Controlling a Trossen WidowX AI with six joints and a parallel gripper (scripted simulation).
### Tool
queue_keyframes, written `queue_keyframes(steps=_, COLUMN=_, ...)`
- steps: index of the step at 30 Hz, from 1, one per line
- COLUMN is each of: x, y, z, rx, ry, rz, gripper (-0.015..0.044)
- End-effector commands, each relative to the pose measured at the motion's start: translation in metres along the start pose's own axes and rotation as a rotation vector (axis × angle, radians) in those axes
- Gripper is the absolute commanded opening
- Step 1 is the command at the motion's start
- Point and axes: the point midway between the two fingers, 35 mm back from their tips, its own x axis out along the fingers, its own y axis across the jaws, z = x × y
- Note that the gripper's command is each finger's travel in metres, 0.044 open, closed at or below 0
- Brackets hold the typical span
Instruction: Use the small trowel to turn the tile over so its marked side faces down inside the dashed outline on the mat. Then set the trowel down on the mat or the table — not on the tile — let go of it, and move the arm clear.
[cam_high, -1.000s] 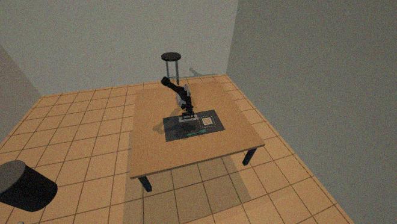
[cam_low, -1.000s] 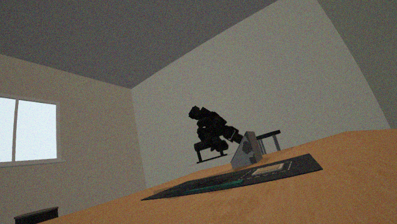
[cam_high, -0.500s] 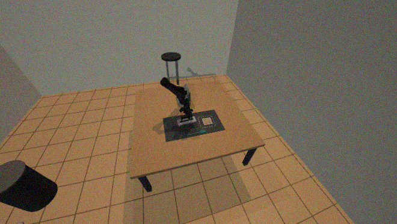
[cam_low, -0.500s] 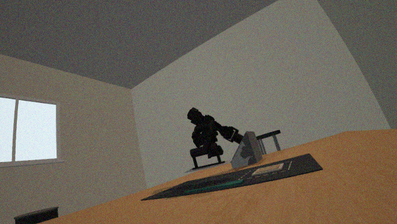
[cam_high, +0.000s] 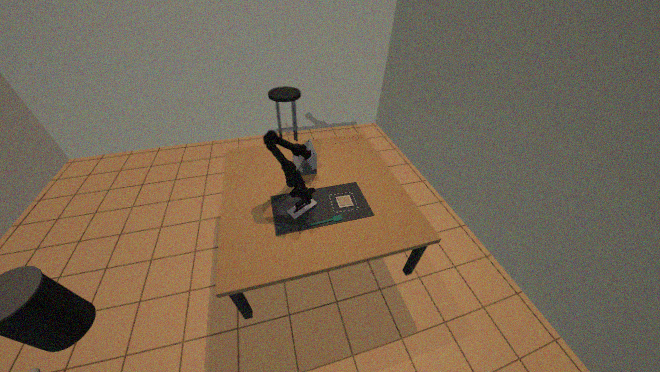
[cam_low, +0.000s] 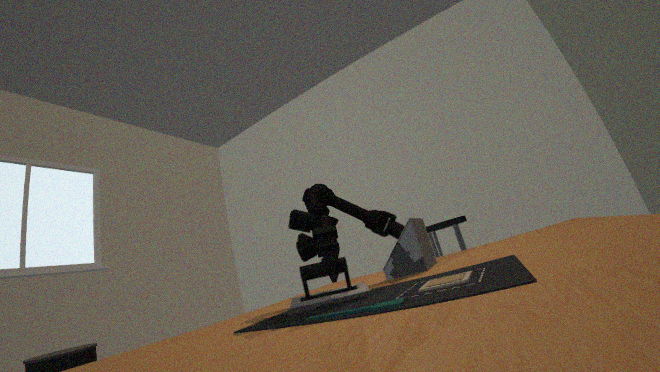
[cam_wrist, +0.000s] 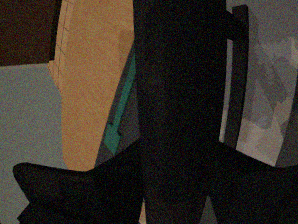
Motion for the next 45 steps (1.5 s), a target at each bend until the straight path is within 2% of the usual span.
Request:
queue_keyframes(steps=1, x=-0.005, y=-0.007, z=0.015, rx=-0.067, ry=0.053, rz=0.014, gripper=0.0000)
queue_keyframes(steps=12, x=-0.027, y=-0.050, z=0.043, rx=-0.278, ry=0.283, rz=0.069, gripper=0.0000)
queue_keyframes(steps=24, x=-0.080, y=-0.093, z=0.063, rx=-0.436, ry=0.478, rz=0.249, gripper=0.0000)
queue_keyframes(steps=33, x=-0.084, y=-0.096, z=0.065, rx=-0.442, ry=0.486, rz=0.262, gripper=0.0000)
queue_keyframes(steps=45, x=-0.069, y=-0.106, z=0.065, rx=-0.447, ry=0.487, rz=0.255, gripper=0.0000)
